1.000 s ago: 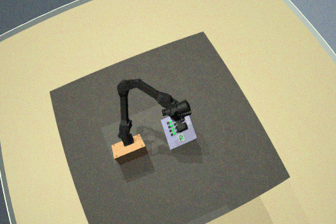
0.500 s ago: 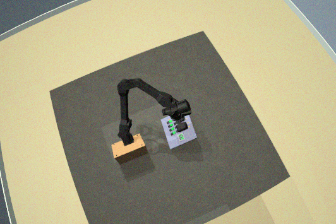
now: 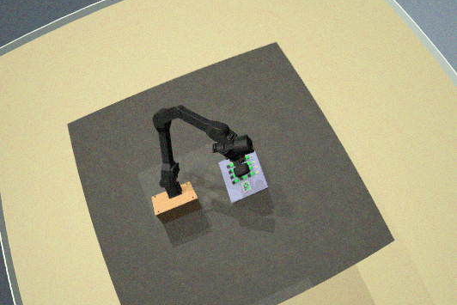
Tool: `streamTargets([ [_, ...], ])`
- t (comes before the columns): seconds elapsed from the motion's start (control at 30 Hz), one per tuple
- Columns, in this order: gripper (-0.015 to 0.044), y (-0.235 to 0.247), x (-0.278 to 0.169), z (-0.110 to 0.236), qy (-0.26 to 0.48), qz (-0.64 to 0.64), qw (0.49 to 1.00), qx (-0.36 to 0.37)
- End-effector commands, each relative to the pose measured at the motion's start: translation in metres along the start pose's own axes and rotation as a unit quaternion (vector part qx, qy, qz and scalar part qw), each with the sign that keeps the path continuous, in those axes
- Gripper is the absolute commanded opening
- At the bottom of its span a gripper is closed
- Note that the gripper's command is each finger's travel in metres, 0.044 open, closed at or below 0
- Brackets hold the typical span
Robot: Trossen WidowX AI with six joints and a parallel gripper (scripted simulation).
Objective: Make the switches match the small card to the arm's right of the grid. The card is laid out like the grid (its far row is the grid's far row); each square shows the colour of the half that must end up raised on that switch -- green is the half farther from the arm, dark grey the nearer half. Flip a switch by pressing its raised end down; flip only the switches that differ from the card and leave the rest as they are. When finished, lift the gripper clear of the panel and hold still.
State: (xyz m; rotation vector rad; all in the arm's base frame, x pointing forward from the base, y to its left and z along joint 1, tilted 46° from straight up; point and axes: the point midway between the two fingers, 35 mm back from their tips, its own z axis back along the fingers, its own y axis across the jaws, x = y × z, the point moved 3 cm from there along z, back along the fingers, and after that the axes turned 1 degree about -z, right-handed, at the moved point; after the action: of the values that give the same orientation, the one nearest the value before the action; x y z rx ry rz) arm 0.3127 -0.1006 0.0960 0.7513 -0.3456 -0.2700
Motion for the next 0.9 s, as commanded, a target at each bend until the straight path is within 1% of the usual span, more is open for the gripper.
streamTargets([
  [0.0,0.0,-0.027,-0.026,0.003,0.002,-0.006,1.0,-0.001],
  [0.07,0.0,-0.046,-0.049,0.003,0.002,-0.006,1.0,0.0],
  [0.13,0.0,-0.052,-0.057,0.003,0.002,-0.006,1.0,0.0],
  [0.27,0.0,-0.052,-0.057,0.001,0.001,-0.006,1.0,0.0],
  [0.4,0.0,-0.051,-0.059,-0.03,-0.011,-0.005,1.0,0.001],
  [0.87,0.0,-0.051,-0.059,-0.044,-0.012,-0.005,1.0,0.002],
])
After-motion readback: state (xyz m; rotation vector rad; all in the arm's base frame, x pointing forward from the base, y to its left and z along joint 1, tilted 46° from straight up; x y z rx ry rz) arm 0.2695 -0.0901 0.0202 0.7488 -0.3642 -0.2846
